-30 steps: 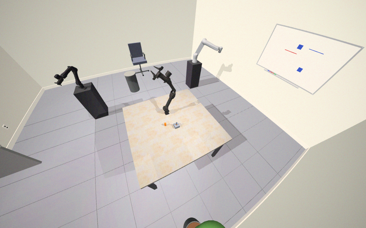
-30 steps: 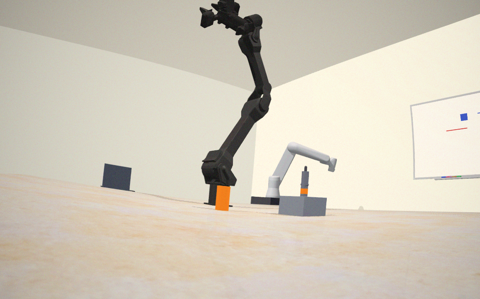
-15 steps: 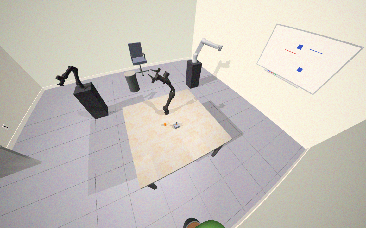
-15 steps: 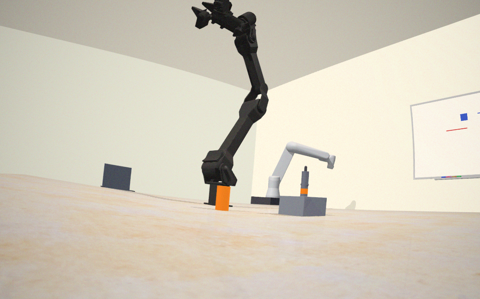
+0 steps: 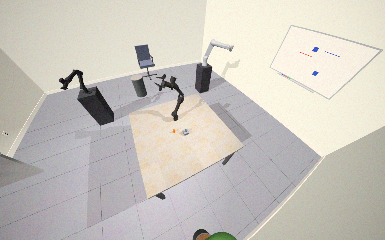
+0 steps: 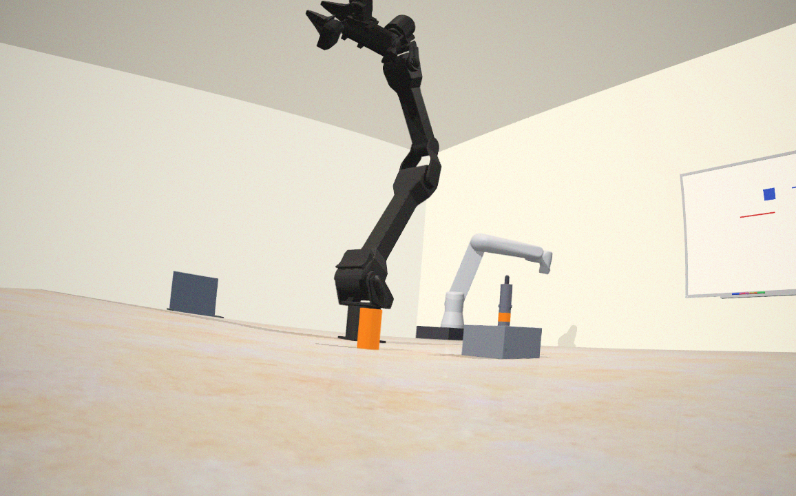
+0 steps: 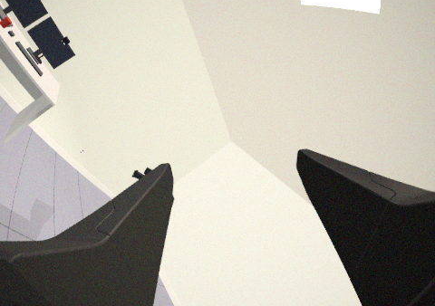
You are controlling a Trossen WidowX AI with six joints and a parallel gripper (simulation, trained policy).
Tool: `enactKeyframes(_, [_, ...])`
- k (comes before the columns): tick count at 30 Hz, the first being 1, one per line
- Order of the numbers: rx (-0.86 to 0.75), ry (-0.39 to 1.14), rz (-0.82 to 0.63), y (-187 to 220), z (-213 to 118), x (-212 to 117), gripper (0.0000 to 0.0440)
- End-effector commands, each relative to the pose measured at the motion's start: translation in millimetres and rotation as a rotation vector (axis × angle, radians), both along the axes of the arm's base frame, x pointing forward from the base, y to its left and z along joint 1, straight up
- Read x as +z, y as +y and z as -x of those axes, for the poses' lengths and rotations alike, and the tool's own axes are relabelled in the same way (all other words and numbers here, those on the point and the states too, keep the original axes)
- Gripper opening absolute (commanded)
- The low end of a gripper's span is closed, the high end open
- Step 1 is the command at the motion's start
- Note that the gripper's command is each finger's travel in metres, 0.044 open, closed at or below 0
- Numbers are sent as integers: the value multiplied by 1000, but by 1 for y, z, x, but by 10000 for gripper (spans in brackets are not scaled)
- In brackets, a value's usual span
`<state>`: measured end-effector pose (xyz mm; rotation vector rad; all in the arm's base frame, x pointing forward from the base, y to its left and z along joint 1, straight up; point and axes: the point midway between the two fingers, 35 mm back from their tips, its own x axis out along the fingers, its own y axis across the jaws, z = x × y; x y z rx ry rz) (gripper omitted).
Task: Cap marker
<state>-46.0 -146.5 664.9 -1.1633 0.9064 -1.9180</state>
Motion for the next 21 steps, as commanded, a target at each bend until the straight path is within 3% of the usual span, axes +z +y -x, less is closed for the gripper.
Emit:
enactKeyframes(1, [34,-1,-33,-10,-7,-9,298])
enactKeyframes(21, [192,-22,-193,-49,-42,-52,297])
